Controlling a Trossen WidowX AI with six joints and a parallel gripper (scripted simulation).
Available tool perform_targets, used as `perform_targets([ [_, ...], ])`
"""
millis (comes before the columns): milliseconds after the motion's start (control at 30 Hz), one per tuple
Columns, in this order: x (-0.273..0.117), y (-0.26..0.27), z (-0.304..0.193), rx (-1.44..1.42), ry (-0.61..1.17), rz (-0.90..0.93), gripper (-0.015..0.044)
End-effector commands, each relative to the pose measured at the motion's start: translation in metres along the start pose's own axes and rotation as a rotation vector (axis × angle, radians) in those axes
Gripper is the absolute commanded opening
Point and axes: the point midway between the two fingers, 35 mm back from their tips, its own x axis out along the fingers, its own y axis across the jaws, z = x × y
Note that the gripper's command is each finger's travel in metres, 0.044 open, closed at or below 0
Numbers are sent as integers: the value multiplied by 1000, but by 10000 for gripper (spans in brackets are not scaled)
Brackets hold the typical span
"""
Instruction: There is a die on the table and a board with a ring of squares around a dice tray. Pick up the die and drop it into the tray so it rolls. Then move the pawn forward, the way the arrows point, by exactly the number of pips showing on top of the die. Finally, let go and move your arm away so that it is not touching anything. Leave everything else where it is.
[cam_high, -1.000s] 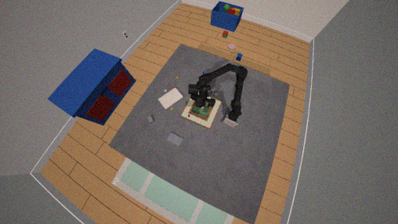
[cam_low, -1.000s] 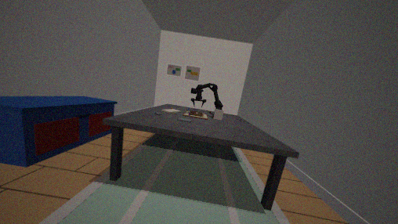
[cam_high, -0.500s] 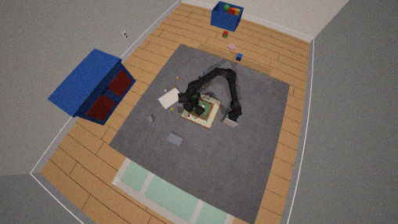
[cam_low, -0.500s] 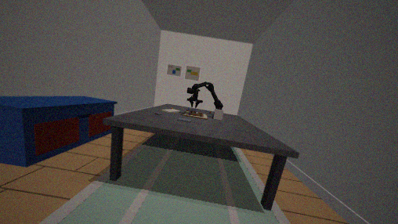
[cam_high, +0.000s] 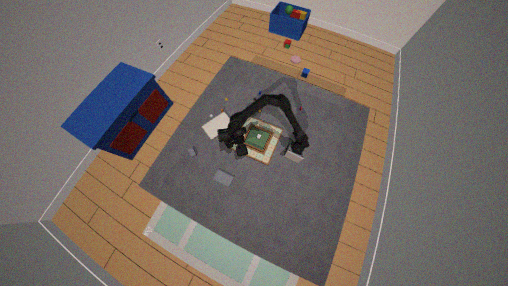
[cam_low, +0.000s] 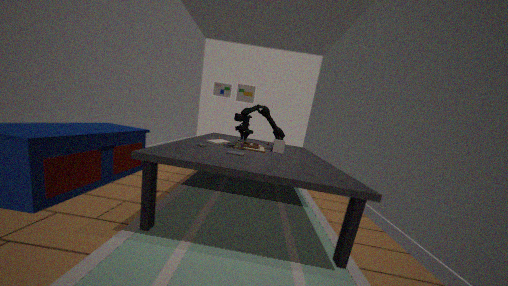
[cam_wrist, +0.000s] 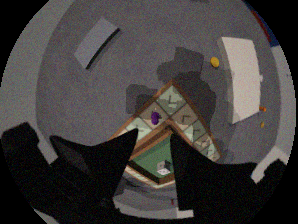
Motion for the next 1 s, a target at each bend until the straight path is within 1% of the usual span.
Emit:
perform_targets([
  [0, 10, 0, 1, 7, 1, -3, 200],
  [967, 52, 0, 1, 7, 2, -4, 200],
])
